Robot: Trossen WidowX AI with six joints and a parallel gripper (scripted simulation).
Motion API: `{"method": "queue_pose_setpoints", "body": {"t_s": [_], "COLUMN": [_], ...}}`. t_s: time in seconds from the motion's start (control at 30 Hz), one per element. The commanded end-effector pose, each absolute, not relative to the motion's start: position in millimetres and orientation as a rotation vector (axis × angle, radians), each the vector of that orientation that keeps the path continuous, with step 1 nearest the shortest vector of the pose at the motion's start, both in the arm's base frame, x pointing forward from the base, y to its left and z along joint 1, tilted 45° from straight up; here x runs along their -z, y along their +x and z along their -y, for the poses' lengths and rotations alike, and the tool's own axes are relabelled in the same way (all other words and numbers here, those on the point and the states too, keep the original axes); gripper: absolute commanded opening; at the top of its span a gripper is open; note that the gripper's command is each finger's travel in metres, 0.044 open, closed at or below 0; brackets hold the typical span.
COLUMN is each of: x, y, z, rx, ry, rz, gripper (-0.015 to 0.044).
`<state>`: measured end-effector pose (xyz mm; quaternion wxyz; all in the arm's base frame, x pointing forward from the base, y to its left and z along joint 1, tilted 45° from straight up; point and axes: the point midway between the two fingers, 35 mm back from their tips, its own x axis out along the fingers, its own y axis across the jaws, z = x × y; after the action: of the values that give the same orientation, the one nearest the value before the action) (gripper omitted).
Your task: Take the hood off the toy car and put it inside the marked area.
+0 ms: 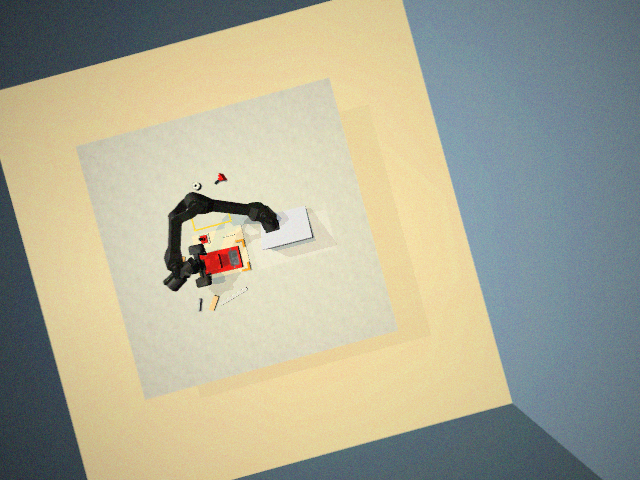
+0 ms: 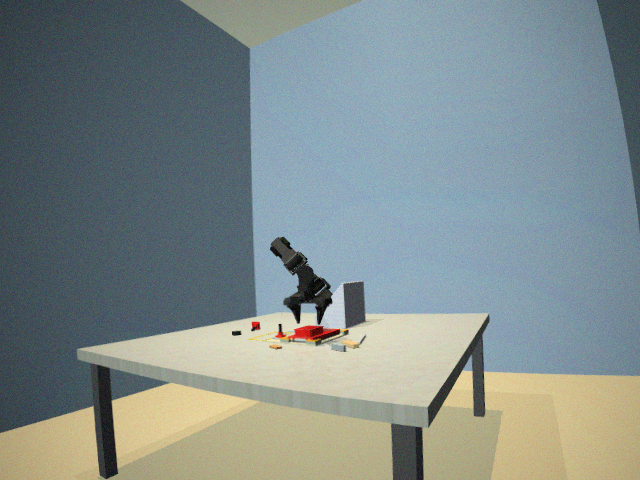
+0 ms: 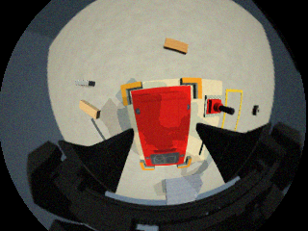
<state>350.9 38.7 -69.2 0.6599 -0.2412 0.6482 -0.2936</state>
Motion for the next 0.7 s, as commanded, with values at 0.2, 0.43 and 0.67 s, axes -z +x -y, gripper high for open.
{"method": "queue_pose_setpoints", "body": {"t_s": [0.2,0.43,0.67], "x": [76.4,78.4,80.6], "y": [348.4,348.3,348.3], "z": [-31.5,-29.6,-27.4], "rx": [0.665,0.665,0.665], "ry": [-0.556,-0.556,-0.556], "rz": [-1.472,-1.472,-1.472], "gripper": [0.0440,0.0440,0.0440]}}
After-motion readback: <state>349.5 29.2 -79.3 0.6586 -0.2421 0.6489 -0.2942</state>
